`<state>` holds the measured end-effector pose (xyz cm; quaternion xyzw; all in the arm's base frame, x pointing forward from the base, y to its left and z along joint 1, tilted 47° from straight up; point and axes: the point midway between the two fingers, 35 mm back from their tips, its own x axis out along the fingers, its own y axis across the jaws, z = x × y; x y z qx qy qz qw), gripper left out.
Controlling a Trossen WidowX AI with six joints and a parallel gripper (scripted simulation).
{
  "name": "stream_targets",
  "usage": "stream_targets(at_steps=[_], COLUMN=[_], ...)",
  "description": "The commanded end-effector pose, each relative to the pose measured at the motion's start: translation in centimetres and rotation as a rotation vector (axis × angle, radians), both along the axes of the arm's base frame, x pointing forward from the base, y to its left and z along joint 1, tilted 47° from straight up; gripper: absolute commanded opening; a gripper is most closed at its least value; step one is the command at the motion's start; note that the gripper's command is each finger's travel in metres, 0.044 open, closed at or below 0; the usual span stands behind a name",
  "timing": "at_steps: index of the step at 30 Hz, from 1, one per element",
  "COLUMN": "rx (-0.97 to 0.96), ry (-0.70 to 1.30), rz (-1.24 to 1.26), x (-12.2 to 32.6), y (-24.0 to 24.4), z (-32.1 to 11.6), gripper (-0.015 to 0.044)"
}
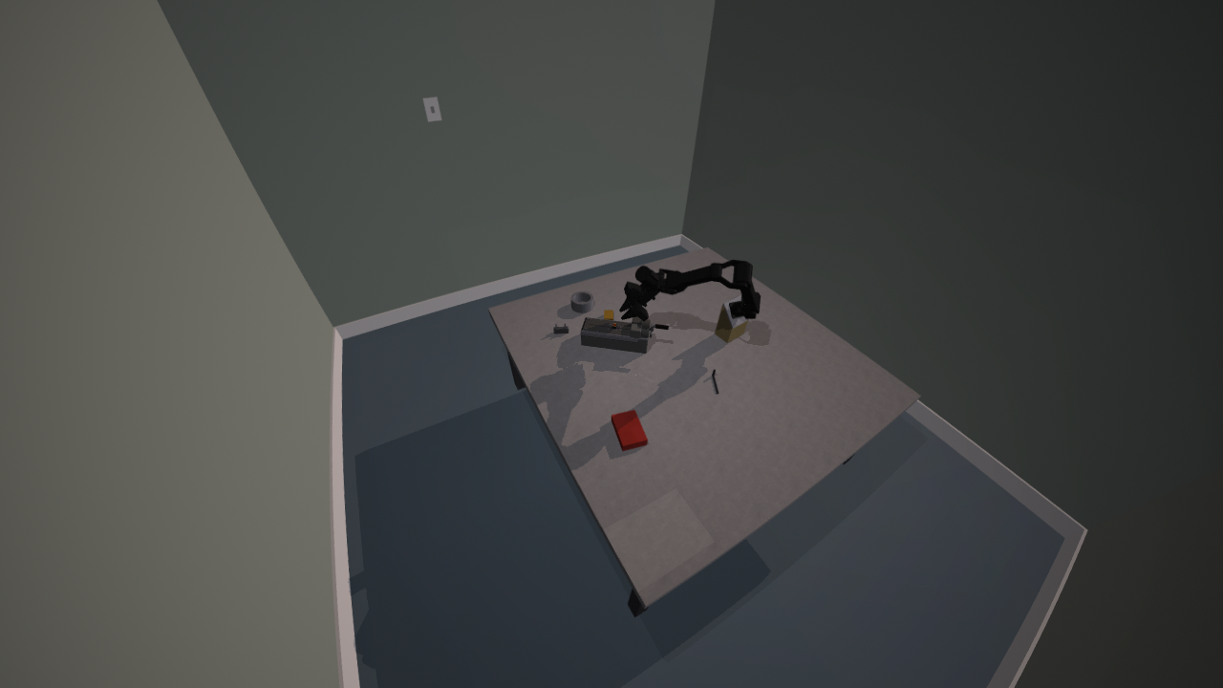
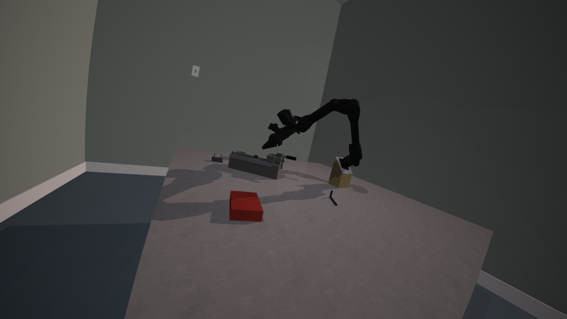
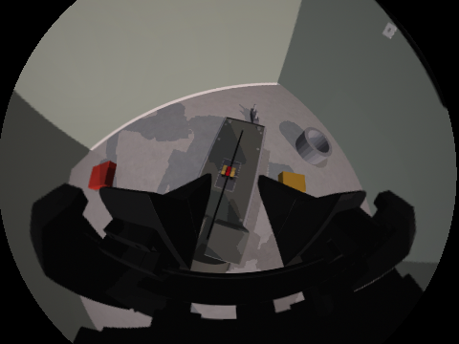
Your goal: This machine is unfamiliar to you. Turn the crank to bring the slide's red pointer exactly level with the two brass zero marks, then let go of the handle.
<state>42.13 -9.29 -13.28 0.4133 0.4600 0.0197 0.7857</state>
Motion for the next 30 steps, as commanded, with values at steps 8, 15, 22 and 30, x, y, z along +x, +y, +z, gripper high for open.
stream_targets(at_steps=[8,15,22,30], rx=[-0.001,-0.001,-0.001,-0.001], ry=[0.000,0.000,0.000,0.000], rz=[0.000,0.000,0.000,0.000], x=[0.00,0.00,0.00,0.00], y=[-0.01,-0.01,-0.01,-0.01], z=[-0.01,-0.01,-0.01,-0.01], gripper=[0.0414,0.0230,0.0046,0.0000])
